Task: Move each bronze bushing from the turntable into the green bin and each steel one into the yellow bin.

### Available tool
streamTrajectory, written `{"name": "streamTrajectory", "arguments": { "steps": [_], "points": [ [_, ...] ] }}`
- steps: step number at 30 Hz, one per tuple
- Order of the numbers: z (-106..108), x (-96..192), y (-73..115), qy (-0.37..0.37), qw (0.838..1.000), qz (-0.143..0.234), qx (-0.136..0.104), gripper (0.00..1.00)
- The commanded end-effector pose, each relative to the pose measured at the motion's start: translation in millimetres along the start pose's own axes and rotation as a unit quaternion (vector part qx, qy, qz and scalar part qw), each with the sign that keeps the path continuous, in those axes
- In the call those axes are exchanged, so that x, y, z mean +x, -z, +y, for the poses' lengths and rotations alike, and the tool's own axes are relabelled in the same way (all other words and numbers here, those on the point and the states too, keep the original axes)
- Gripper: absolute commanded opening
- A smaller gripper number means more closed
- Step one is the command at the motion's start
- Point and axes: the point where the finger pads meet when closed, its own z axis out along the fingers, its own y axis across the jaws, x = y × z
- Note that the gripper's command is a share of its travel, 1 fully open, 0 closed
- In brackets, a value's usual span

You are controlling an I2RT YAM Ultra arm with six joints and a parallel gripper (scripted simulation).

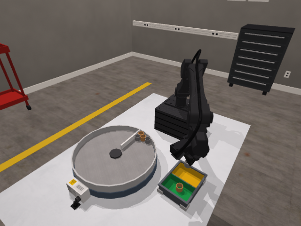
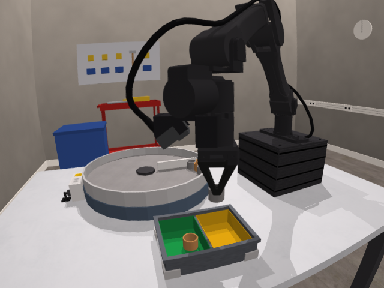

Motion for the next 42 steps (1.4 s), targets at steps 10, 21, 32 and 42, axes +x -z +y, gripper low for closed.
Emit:
{"name": "streamTrajectory", "arguments": {
  "steps": [10,21,32,42],
  "points": [
    [6.8,-3.2,4.0,-0.002,1.000,-0.007,0.000,0.00],
    [11.4,-4.9,16.1,0.000,1.000,-0.016,-0.013,0.00],
    [11.4,-4.9,16.1,0.000,1.000,-0.016,-0.013,0.00],
    [11.4,-4.9,16.1,0.000,1.000,-0.016,-0.013,0.00]
  ]
}}
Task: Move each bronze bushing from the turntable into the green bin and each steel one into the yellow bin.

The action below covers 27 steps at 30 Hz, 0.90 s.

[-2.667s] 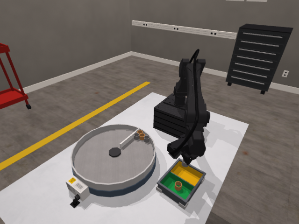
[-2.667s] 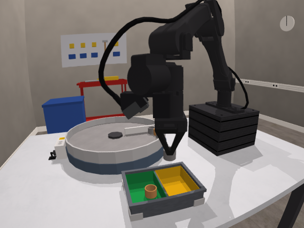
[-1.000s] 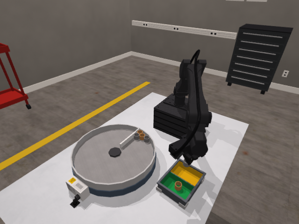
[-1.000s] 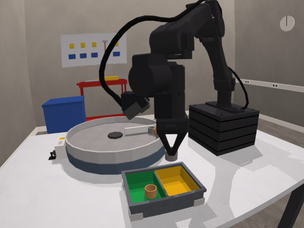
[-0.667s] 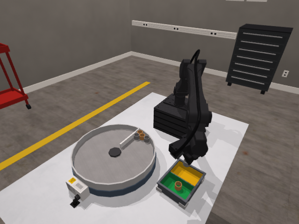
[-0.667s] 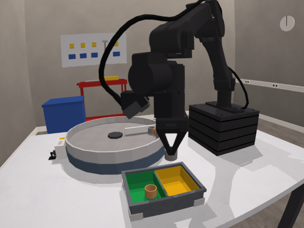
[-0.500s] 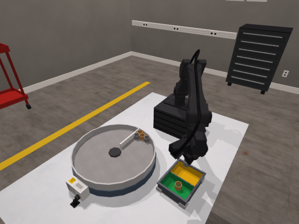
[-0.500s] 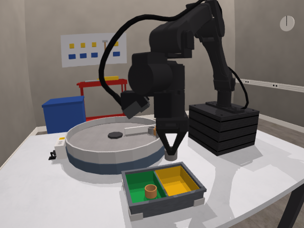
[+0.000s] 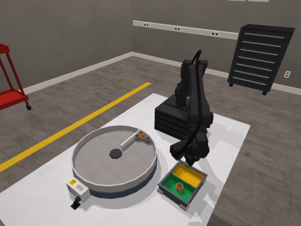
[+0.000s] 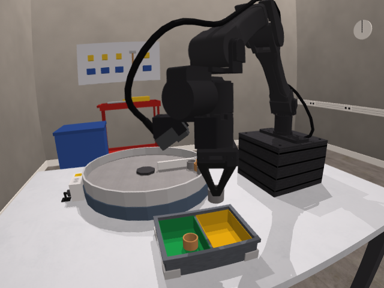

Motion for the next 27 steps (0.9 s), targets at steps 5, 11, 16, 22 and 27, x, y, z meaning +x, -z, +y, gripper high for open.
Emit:
{"name": "streamTrajectory", "arguments": {
  "steps": [5,11,16,22,27],
  "points": [
    [10.0,-3.9,17.5,0.001,1.000,-0.017,-0.015,0.00],
    [0.9,3.1,-16.5,0.002,1.000,-0.003,0.005,0.00],
    [3.6,2.3,-30.9,0.002,1.000,-0.006,0.002,0.00],
    [7.4,-2.8,-54.8,0.000,1.000,-0.010,-0.005,0.00],
    [18.5,-10.0,-36.5,0.000,0.999,-0.025,-0.028,0.00]
  ]
}}
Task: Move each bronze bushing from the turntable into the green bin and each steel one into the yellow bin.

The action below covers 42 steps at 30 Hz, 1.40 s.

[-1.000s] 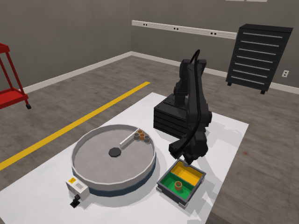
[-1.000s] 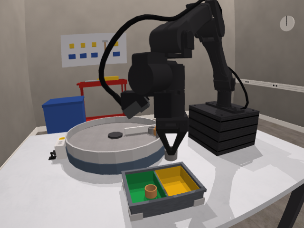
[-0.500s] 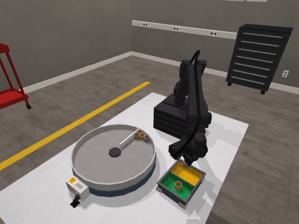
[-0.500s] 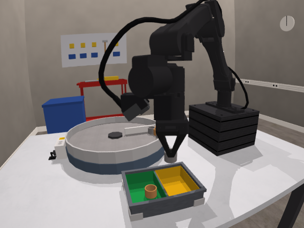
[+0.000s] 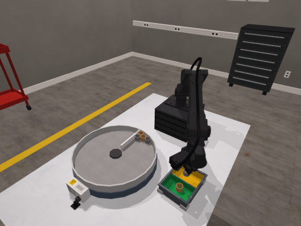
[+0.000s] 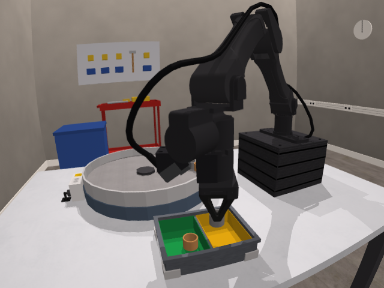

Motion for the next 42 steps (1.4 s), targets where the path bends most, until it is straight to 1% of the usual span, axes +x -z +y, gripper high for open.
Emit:
{"name": "streamTrajectory", "arguments": {
  "steps": [1,5,6,7,39,40,42],
  "points": [
    [20.2,-12.6,23.0,0.000,0.999,-0.031,-0.036,0.00],
    [20.2,-12.6,23.0,0.000,0.999,-0.031,-0.036,0.00],
    [16.1,-9.9,22.6,0.000,0.999,-0.025,-0.028,0.00],
    [15.8,-9.7,22.6,0.000,0.999,-0.025,-0.027,0.00],
    [17.3,-10.7,21.9,0.000,0.999,-0.027,-0.030,0.00],
    [17.5,-10.8,20.7,0.000,0.999,-0.028,-0.031,0.00],
    [14.5,-9.0,11.0,0.000,0.999,-0.023,-0.025,0.00]
  ]
}}
